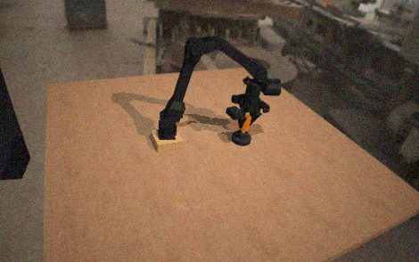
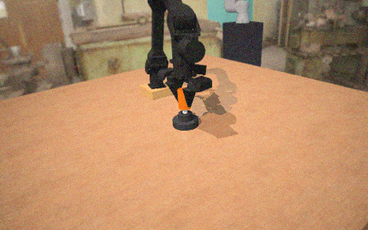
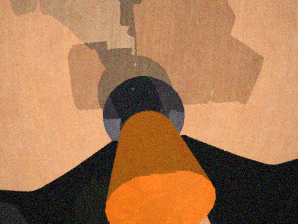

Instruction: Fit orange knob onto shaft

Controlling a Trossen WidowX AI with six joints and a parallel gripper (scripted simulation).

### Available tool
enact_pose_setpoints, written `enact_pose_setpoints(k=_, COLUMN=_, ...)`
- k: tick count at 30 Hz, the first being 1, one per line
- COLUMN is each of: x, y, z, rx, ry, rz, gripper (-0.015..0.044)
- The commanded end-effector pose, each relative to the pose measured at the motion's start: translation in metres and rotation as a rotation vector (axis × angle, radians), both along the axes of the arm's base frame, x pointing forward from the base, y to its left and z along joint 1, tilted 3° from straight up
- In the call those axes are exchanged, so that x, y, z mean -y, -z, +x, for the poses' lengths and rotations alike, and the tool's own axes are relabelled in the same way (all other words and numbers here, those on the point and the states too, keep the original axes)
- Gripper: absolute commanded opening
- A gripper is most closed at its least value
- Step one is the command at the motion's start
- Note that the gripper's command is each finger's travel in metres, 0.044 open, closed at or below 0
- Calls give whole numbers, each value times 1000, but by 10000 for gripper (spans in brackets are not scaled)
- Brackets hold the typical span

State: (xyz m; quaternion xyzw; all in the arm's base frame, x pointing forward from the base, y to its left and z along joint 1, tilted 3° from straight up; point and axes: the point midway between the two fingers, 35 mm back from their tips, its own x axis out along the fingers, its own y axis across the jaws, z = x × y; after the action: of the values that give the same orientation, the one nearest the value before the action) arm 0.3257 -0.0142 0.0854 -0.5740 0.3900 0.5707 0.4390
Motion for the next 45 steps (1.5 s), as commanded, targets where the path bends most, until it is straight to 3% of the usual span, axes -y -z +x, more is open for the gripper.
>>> enact_pose_setpoints(k=1, x=1, y=-5, z=6, rx=-11, ry=516, rz=24, gripper=0)
enact_pose_setpoints(k=9, x=2, y=-5, z=6, rx=-35, ry=968, rz=48, gripper=0)
enact_pose_setpoints(k=45, x=1, y=1, z=-1, rx=-36, ry=968, rz=48, gripper=0)
